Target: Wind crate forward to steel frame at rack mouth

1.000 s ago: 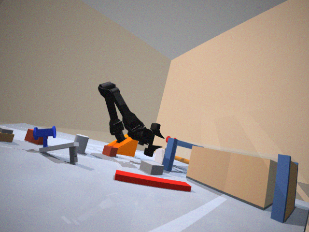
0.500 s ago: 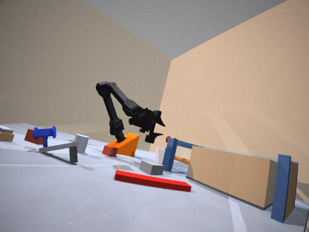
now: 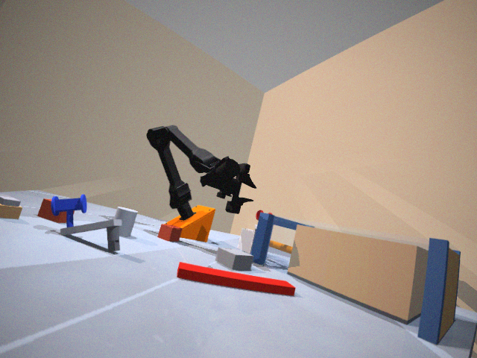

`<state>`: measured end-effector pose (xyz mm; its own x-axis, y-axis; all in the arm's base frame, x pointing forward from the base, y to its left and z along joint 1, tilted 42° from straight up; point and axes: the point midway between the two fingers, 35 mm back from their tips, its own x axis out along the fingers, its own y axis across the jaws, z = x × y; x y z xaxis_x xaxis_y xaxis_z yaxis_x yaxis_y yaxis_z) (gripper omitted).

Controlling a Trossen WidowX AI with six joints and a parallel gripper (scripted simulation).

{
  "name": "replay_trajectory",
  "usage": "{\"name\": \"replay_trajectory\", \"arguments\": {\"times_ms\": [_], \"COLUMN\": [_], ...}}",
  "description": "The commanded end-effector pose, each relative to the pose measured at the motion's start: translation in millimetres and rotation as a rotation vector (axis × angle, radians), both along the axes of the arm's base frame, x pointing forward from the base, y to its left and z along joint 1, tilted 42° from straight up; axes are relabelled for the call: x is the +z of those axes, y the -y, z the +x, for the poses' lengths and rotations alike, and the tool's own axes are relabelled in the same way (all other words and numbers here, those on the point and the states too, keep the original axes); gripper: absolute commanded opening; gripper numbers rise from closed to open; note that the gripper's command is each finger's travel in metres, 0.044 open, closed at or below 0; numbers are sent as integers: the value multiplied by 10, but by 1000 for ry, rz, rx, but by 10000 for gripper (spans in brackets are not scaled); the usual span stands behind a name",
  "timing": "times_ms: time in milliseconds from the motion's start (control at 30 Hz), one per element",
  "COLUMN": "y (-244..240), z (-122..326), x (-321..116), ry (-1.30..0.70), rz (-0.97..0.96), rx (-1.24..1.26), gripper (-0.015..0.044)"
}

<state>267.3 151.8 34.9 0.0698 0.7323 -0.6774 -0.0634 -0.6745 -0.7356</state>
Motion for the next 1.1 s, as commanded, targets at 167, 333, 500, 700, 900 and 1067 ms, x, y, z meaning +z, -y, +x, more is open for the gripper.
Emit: {"name": "replay_trajectory", "arguments": {"times_ms": [167,333,500,700,900,1067], "y": [-15,-106,-191,-280,-343,-379], "z": [10,49,61,48,23,6], "x": [-21,-191,-358,-537,-658,-721], "ry": [-53,-438,-763,-1030,-1110,-1110], "rz": [-13,-139,-297,-489,-612,-649], "rx": [-35,-344,-709,-1213,-1637,-1939], "gripper": [292,424,440,440,440,440]}}
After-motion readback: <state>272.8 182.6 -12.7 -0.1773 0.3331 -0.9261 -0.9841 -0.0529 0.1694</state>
